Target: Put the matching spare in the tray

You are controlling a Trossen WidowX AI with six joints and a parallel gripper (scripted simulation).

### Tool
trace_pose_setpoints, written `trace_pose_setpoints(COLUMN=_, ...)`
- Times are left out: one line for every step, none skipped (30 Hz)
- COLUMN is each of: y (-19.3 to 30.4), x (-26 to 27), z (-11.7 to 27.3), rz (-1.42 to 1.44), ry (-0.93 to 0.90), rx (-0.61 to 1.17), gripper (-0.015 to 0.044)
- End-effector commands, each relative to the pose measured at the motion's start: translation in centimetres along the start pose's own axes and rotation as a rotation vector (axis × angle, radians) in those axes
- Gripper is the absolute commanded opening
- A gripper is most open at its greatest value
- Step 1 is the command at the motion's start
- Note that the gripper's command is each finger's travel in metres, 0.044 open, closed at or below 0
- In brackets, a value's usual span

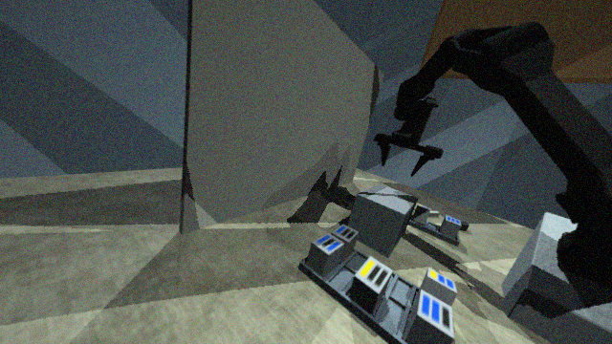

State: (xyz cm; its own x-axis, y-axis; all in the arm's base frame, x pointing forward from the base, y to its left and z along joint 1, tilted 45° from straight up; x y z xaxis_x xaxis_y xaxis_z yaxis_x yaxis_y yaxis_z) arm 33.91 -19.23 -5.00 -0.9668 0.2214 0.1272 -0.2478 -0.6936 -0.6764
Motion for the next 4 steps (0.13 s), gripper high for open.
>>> trace_pose_setpoints(y=0.02, x=0.0, z=-0.07, rz=-0.002, ry=0.001, rx=0.0, gripper=0.044)
trace_pose_setpoints(y=0.02, x=0.0, z=-0.07, rz=-0.002, ry=0.001, rx=0.0, gripper=0.044)
trace_pose_setpoints(y=0.02, x=0.0, z=-0.07, rz=-0.002, ry=0.001, rx=0.0, gripper=0.044)
trace_pose_setpoints(y=0.02, x=0.0, z=-0.07, rz=-0.002, ry=0.001, rx=0.0, gripper=0.044)
Point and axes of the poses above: the point midway between the two fingers, 35 mm back from their tips, its own z axis back along the fingers, its own x axis across the jaws, y = z × x, the point moved 4 cm from there along z, back along the fingers, and after that the axes turned 15 degrees about -z, right-handed, at the moved point
